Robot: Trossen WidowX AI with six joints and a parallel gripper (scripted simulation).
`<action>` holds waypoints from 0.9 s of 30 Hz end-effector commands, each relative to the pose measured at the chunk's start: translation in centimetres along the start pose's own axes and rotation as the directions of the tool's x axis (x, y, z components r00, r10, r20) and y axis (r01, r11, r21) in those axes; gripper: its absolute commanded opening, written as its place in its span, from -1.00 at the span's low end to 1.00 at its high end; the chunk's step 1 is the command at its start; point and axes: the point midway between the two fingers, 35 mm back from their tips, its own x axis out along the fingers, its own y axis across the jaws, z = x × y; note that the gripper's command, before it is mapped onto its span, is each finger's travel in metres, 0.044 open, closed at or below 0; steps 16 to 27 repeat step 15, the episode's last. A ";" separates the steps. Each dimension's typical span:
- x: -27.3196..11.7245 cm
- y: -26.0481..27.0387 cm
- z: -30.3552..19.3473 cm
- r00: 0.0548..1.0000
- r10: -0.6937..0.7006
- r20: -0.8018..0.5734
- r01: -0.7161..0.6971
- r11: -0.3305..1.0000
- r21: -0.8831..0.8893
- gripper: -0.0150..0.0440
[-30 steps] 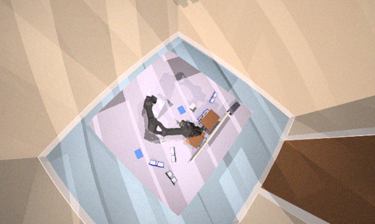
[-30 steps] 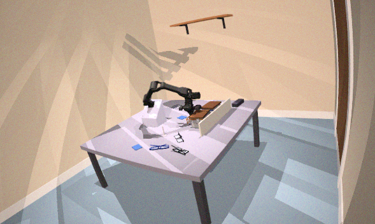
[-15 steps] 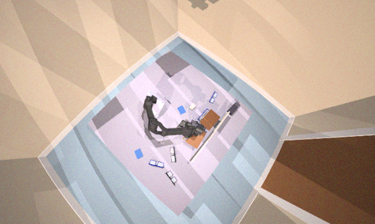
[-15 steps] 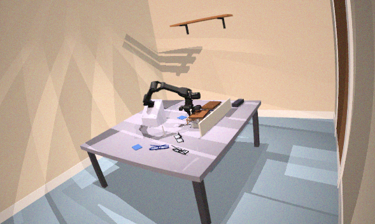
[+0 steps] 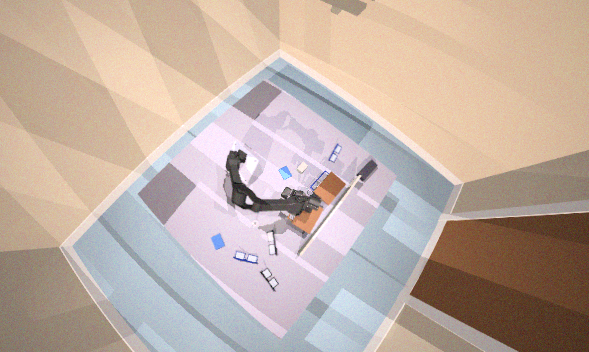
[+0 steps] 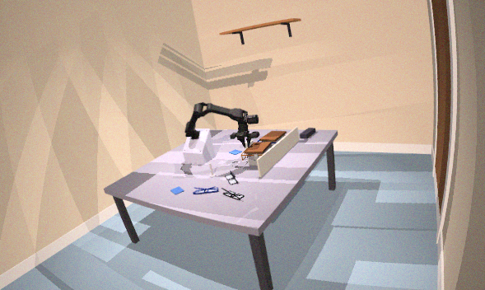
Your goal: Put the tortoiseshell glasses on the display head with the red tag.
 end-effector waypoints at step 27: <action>-0.6 -0.1 0.3 1.000 0.009 -0.008 -0.009 1.000 0.016 -0.13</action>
